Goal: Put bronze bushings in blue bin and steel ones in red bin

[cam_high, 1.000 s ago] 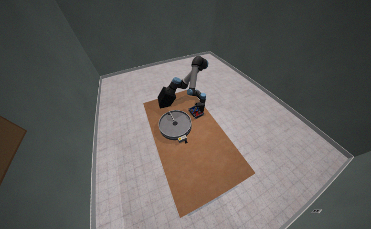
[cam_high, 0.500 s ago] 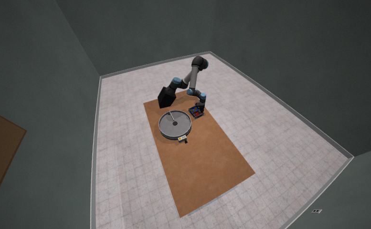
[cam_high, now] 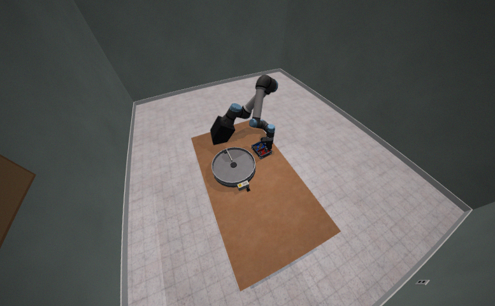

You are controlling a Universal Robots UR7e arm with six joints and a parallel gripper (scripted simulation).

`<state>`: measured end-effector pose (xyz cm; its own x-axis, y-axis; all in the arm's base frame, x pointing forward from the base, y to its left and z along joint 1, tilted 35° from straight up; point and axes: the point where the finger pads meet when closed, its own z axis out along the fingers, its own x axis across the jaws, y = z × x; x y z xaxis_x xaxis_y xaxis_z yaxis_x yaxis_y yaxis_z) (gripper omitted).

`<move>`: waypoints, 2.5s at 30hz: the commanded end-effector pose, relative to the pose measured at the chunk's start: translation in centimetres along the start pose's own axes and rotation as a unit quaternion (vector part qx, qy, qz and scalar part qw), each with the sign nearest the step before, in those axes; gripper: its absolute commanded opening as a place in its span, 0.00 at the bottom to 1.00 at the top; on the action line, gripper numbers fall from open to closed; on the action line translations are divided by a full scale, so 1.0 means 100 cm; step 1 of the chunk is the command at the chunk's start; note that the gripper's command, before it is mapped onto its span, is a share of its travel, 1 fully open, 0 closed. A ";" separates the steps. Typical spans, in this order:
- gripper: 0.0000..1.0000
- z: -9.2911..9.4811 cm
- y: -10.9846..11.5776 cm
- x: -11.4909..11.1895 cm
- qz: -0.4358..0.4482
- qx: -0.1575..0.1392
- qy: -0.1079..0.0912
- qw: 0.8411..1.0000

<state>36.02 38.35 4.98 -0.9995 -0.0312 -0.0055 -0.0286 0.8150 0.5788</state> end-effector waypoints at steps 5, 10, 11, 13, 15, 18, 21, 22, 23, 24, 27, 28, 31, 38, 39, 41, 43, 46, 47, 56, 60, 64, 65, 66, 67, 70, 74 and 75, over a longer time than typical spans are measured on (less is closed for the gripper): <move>0.42 0.000 0.000 0.000 0.000 0.000 -0.001 1.000; 0.42 0.000 0.000 0.000 0.000 0.000 -0.001 1.000; 0.42 0.000 0.000 0.000 0.000 0.000 -0.001 1.000; 0.42 0.000 0.000 0.000 0.000 0.000 -0.001 1.000; 0.42 0.000 0.000 0.000 0.000 0.000 -0.001 1.000; 0.42 0.000 0.000 0.000 0.000 0.000 -0.001 1.000; 0.42 0.000 0.000 0.000 0.000 0.000 -0.001 1.000; 0.42 0.000 0.000 0.000 0.000 0.000 -0.001 1.000; 0.42 0.000 0.000 0.000 0.000 0.000 -0.001 1.000; 0.42 0.000 0.000 0.000 0.000 0.000 -0.001 1.000; 0.42 -0.002 0.000 0.000 0.000 0.000 -0.001 1.000; 0.42 -0.003 0.000 0.000 0.000 0.000 -0.001 1.000; 0.42 -0.005 0.000 0.000 0.000 0.000 -0.001 1.000; 0.42 -0.005 0.000 0.000 0.000 0.000 -0.001 1.000; 0.42 -0.006 0.000 0.000 0.000 0.000 -0.001 1.000; 0.42 -0.006 0.000 0.000 0.000 0.000 -0.001 1.000; 0.42 -0.007 0.000 0.000 0.000 0.000 -0.001 1.000; 0.42 -0.008 0.000 0.000 0.000 0.000 -0.001 1.000; 0.42 -0.008 0.000 0.000 0.000 0.000 -0.001 1.000; 0.42 -0.011 0.000 0.000 0.000 0.000 -0.001 1.000; 0.42 -0.011 0.000 0.000 0.000 0.000 -0.001 1.000; 0.42 -0.013 0.000 0.000 0.000 0.000 -0.001 1.000; 0.42 -0.013 0.000 0.000 0.000 0.000 -0.001 1.000; 0.42 -0.014 0.000 0.000 0.000 0.000 -0.001 1.000; 0.42 -0.014 0.000 0.000 0.000 0.000 -0.001 1.000; 0.42 -0.015 0.000 0.000 0.000 0.000 -0.001 1.000; 0.42 -0.017 0.000 0.000 0.000 0.000 -0.001 1.000; 0.42 -0.017 0.000 0.000 0.000 0.000 -0.001 1.000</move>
<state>36.03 37.47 6.22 -0.9995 -0.0311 -0.0055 -0.0286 0.8150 0.5788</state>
